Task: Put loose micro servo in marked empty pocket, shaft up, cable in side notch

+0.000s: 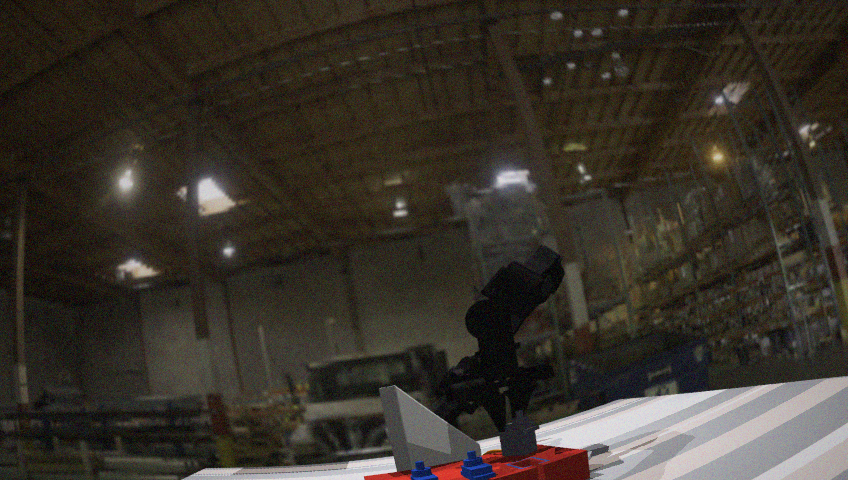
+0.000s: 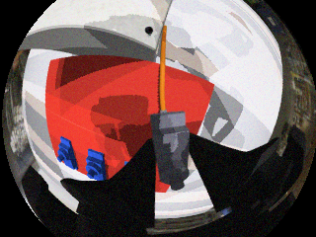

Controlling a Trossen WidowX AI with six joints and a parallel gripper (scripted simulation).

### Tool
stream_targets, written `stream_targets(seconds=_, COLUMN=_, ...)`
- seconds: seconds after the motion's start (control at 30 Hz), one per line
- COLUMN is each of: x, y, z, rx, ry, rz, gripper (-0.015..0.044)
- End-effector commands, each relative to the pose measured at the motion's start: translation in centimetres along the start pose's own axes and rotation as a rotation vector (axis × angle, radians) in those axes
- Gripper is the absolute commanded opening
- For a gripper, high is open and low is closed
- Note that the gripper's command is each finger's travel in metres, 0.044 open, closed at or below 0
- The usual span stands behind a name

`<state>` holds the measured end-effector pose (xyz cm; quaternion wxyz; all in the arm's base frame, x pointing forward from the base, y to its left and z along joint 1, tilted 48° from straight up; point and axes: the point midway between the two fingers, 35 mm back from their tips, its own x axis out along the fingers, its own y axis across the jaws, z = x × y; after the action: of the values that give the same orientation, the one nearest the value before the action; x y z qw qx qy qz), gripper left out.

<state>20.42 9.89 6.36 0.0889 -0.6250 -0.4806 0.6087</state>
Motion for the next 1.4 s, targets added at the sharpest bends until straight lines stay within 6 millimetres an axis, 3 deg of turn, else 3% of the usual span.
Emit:
stream_targets(seconds=0.0, x=-0.1, y=0.0, z=-0.1, rx=0.004, ry=0.004, rz=-0.002, gripper=0.0059)
stream_targets(seconds=0.07, x=-0.4, y=0.0, z=-0.1, rx=0.004, ry=0.004, rz=-0.002, gripper=0.0006)
stream_targets(seconds=0.3, x=-2.9, y=-0.3, z=0.2, rx=0.005, ry=0.003, rz=-0.001, gripper=0.0000)
stream_targets(seconds=0.63, x=-3.0, y=-0.4, z=0.0, rx=0.005, ry=0.003, rz=-0.002, gripper=0.0000)
stream_targets(seconds=0.93, x=-3.0, y=1.6, z=-1.7, rx=0.003, ry=0.004, rz=-0.001, gripper=0.0000)
stream_targets(seconds=1.37, x=-3.0, y=2.8, z=-1.3, rx=-0.054, ry=0.004, rz=0.000, gripper=0.0000)
